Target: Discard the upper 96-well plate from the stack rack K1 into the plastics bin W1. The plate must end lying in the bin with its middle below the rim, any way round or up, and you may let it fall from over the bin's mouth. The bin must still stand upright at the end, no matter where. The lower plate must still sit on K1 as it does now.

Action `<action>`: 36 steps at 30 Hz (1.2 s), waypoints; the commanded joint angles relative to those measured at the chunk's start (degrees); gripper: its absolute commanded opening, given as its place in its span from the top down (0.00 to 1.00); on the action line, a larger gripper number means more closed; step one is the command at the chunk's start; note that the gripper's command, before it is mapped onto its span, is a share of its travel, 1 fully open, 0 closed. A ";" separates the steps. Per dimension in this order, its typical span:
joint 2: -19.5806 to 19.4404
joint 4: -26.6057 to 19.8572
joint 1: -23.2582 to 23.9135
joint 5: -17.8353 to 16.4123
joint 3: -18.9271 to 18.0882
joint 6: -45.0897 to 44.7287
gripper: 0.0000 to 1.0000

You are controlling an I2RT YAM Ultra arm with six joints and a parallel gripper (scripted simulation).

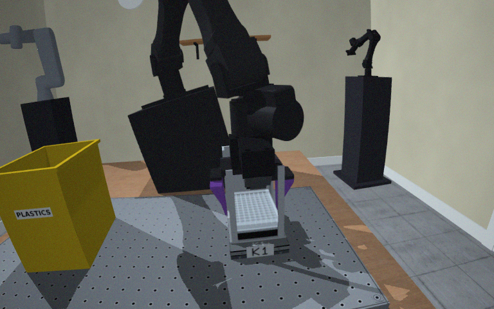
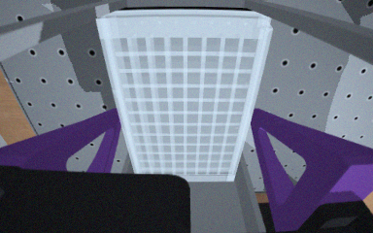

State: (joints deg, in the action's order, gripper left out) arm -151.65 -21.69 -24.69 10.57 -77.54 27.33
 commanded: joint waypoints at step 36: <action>0.52 0.51 -0.09 0.28 -0.25 -0.06 1.00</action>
State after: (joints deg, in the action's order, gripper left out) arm -151.68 -21.61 -24.69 10.57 -77.54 27.31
